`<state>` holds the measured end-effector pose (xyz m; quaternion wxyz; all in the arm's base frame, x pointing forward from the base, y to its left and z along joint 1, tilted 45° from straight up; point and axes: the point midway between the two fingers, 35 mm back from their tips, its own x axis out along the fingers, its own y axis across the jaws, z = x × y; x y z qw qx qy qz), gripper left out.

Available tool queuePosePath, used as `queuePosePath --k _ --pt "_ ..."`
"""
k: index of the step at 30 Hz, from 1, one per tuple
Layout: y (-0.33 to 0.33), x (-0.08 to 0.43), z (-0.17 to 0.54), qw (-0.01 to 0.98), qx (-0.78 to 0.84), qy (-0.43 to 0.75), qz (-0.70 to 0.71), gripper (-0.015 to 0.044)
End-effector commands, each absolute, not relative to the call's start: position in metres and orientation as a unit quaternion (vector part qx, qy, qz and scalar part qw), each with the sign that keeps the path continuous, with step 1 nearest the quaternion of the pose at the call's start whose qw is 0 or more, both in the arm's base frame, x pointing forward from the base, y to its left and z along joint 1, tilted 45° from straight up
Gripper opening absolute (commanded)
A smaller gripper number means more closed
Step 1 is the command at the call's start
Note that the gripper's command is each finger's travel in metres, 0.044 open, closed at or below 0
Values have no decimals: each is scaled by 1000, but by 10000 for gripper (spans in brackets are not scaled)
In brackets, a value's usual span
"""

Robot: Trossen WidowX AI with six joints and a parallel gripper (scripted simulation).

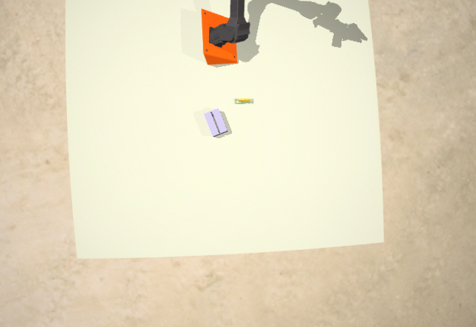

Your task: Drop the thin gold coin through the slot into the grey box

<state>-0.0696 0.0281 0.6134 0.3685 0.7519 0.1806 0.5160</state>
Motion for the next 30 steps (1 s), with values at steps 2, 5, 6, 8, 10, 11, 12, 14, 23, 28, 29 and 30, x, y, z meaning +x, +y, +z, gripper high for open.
queuePosePath --k 2,5,6,8,10,11,12,14,23,28,29,30 --pt "34 -60 611 392 747 175 508 347" --pt "59 -18 599 491 715 157 473 269" --pt "66 -3 593 524 700 153 460 242" --pt "80 25 581 585 668 147 435 190" --pt "91 52 567 641 631 146 412 161" --pt "96 67 560 669 610 145 399 161" --pt "100 80 552 694 589 146 388 161" --pt "108 107 534 742 540 152 367 161" --pt "121 204 435 882 282 218 308 161" --pt "118 237 381 901 151 264 309 161" --pt "116 242 370 901 125 273 312 161" --pt "114 247 358 900 98 283 316 161"
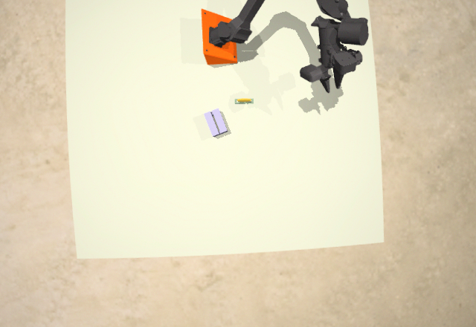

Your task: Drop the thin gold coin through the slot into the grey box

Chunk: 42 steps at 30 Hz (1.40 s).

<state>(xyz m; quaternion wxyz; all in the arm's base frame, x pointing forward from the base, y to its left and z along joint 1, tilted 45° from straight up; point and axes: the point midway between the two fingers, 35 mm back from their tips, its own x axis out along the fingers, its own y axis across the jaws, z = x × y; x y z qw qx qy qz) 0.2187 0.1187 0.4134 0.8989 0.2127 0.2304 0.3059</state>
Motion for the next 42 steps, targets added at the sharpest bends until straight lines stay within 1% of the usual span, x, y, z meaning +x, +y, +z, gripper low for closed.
queuePosePath --k 1,7,14,20,25,28,38,42 --pt "113 252 347 898 73 292 321 161" --pt "99 269 280 863 -64 340 369 161" --pt "81 268 208 786 -185 366 463 161" --pt "67 252 156 706 -249 348 564 161" --pt "59 232 120 642 -275 296 651 161" --pt "57 223 109 619 -279 265 685 161" --pt "57 225 108 618 -279 263 686 161" --pt "77 224 89 618 -279 263 686 161"
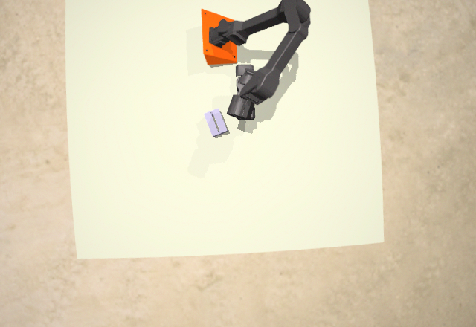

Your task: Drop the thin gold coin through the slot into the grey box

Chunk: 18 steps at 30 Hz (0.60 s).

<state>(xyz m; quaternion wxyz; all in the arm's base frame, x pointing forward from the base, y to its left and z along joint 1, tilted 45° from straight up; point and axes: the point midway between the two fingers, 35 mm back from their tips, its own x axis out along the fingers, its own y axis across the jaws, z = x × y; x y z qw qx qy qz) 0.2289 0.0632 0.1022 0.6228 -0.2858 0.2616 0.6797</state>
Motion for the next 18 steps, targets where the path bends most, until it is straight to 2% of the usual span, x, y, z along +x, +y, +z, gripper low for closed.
queuePosePath --k 1,18 --pt "81 224 85 619 -279 263 686 161" --pt "100 224 66 618 -279 263 686 161"
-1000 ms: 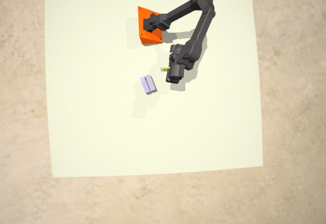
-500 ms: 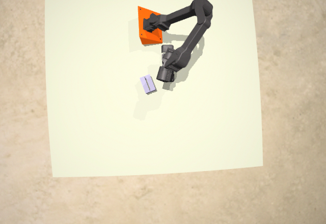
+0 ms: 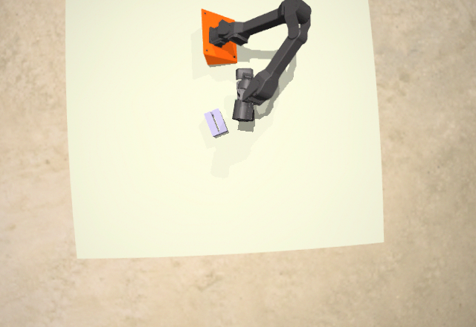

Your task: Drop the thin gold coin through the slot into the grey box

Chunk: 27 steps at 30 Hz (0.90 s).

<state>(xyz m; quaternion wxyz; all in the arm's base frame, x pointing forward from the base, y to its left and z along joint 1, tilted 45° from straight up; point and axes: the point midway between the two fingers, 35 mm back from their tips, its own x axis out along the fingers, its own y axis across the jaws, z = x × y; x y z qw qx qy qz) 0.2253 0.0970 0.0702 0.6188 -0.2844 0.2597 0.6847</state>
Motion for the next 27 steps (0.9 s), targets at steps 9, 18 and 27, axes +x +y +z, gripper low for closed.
queuePosePath --k 9,18,27 --pt "110 224 55 618 -280 263 686 161" --pt "121 223 45 619 -279 263 686 161" --pt "131 221 36 619 -279 262 686 161"
